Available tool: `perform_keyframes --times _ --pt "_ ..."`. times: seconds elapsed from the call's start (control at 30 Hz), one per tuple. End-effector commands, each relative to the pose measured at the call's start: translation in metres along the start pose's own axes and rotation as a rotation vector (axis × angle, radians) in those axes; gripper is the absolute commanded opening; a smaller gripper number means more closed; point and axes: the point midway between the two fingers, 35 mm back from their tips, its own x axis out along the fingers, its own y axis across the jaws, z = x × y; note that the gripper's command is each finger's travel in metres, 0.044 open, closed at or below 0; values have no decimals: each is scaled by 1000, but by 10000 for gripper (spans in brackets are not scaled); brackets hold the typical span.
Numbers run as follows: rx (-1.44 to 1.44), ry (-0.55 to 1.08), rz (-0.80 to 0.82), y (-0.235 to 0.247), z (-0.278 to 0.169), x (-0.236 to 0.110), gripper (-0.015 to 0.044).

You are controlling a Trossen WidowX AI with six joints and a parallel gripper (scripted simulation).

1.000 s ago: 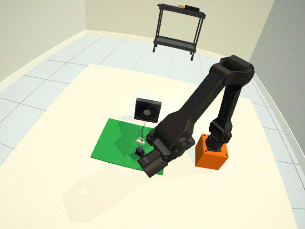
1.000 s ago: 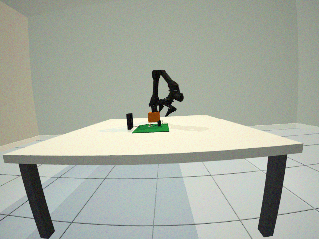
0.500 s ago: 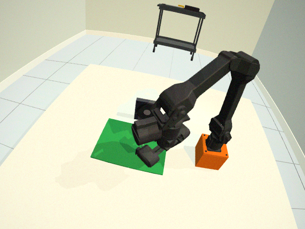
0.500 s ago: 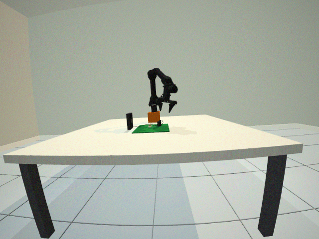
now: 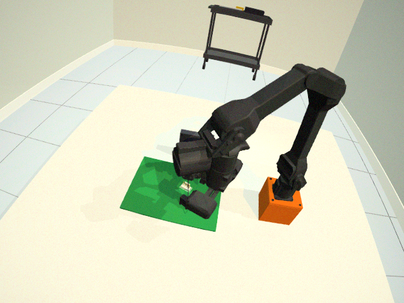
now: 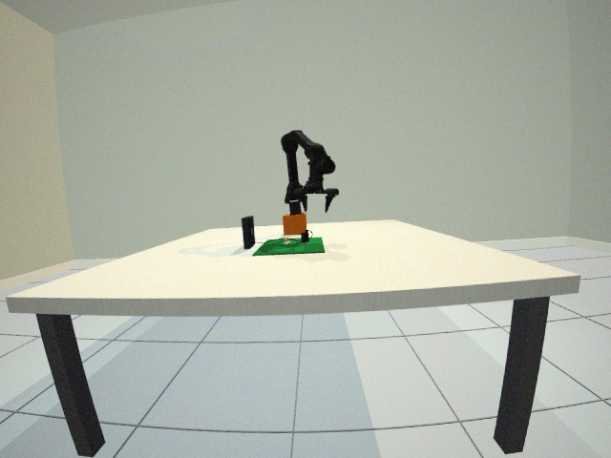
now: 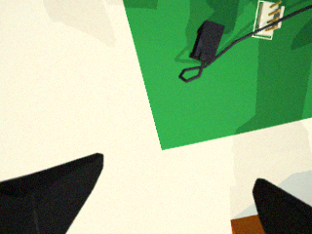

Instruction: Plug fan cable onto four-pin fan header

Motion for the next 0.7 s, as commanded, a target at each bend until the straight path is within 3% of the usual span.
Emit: perform_keyframes --times 0.0,0.4,0.67 --pt "-334 -7 9 0 13 -7 440" --pt "-1410 -23 25 -7 46 -22 440" --pt "-1836 -38 27 -12 60 -29 440"
